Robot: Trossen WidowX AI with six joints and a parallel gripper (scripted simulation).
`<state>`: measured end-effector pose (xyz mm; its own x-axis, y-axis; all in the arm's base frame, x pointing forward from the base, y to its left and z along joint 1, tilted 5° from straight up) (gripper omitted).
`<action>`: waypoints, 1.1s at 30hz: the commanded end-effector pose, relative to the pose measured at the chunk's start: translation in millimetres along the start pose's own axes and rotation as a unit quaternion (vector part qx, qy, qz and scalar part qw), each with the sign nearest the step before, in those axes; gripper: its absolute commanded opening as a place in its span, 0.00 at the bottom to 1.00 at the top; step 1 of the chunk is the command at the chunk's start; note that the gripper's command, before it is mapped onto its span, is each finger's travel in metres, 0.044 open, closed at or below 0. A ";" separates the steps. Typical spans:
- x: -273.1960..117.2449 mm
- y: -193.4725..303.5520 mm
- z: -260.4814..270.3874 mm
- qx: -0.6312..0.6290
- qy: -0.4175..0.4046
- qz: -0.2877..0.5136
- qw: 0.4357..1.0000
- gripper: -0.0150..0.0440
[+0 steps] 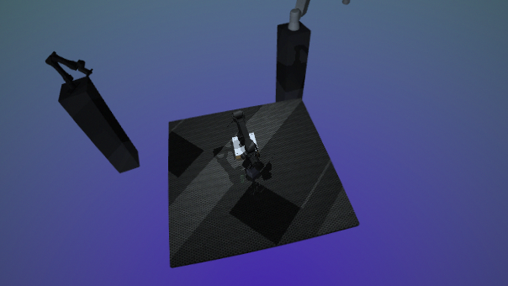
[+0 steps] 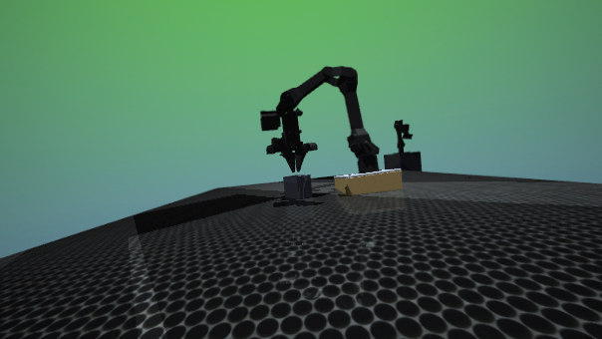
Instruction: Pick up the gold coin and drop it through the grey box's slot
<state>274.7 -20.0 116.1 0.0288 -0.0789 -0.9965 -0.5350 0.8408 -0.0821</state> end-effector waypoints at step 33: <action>-61.6 2.7 -3.7 -0.003 0.006 0.004 1.000 1.00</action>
<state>268.0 -15.2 172.5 0.0057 -0.0783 -0.9969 -0.5434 0.8366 -0.0688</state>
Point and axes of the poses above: the point midway between the two fingers, 35 mm back from their tips, its own x axis out along the fingers, its own z axis across the jaws, y = z × x, the point moved 4 cm from there along -x, back along the fingers, and after that the axes turned 7 degrees about -x, right-handed, at the moved point
